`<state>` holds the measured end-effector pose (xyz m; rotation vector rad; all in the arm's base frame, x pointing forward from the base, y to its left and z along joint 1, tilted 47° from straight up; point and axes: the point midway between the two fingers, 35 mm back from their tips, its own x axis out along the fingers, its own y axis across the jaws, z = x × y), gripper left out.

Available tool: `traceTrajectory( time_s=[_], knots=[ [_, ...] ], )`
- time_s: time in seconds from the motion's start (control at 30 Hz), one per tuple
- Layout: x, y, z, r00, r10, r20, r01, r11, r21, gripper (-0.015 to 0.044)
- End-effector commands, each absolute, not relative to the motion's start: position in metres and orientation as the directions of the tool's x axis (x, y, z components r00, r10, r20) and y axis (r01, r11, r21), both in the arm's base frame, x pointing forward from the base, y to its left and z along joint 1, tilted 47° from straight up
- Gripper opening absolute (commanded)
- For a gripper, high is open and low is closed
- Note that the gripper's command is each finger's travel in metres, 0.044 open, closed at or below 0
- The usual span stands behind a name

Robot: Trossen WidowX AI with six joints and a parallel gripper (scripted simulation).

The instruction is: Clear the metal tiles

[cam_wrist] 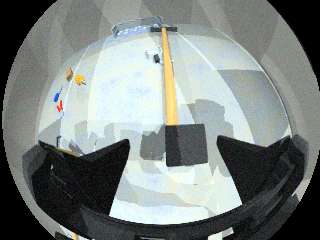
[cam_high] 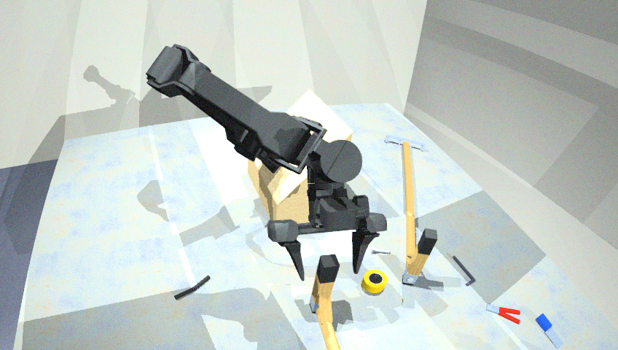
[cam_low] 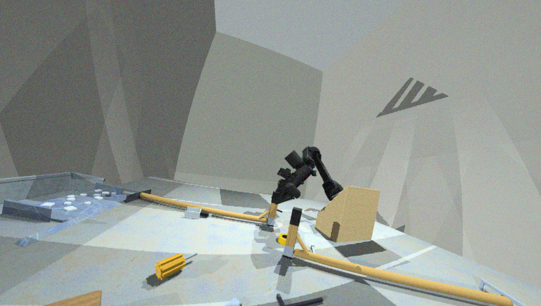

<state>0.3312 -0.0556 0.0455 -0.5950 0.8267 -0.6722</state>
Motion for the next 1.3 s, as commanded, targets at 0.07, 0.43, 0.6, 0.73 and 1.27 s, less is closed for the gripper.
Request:
traceTrajectory(
  time_s=[0.07,0.43,0.6,0.73,1.27],
  knots=[
    [0.335,-0.065,0.04,0.5,-0.735,-0.459,0.296,0.643,-0.707,0.044],
    [0.34,-0.074,0.038,0.503,-0.737,-0.45,0.302,0.638,-0.708,0.0414],
    [0.34,-0.074,0.038,0.503,-0.737,-0.45,0.302,0.638,-0.708,0.0282],
    [0.34,-0.074,0.038,0.503,-0.737,-0.45,0.302,0.638,-0.708,0.0177],
    [0.34,-0.073,0.04,0.505,-0.735,-0.453,0.302,0.642,-0.705,0.0]
  ],
)
